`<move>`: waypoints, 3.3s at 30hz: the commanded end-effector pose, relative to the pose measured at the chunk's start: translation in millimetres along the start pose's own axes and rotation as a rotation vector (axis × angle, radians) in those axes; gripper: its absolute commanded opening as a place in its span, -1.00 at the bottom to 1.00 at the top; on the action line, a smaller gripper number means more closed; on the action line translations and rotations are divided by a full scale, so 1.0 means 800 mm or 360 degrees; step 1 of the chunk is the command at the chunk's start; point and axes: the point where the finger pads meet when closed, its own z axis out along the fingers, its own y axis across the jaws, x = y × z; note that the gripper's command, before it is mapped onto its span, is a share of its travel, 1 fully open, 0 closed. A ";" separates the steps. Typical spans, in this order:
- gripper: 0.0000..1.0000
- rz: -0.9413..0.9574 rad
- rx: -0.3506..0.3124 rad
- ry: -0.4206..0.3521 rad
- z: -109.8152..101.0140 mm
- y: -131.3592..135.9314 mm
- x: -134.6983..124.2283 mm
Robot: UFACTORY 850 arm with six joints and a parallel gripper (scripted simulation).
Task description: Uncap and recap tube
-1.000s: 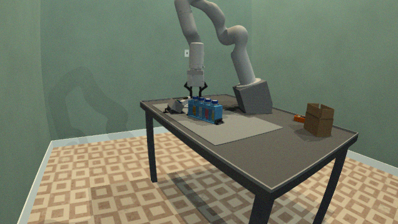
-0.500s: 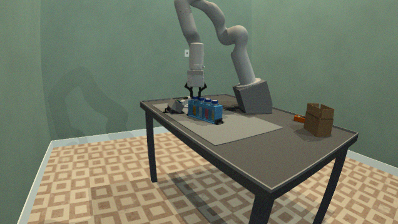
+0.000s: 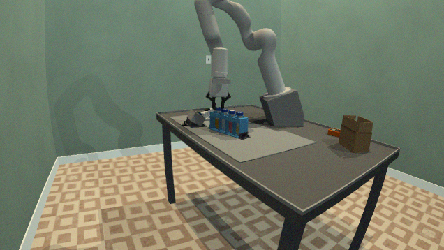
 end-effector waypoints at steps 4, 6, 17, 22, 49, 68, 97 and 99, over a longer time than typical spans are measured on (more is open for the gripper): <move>-1.00 -0.0565 0.0020 -0.0020 -0.001 0.001 0.000; -1.00 -0.0716 0.0020 -0.0018 -0.001 0.001 0.000; -1.00 -0.1281 0.0024 -0.0015 -0.001 0.001 0.000; -1.00 -0.1678 0.0026 -0.0013 -0.001 0.001 0.000; -0.08 -0.2110 0.0029 -0.0009 -0.001 0.001 0.000; -0.08 -0.1049 0.0023 -0.0017 -0.001 0.001 0.000; -0.08 0.0390 0.0013 -0.0025 -0.001 0.001 0.000; -0.08 0.0390 0.0013 -0.0025 -0.001 0.001 0.000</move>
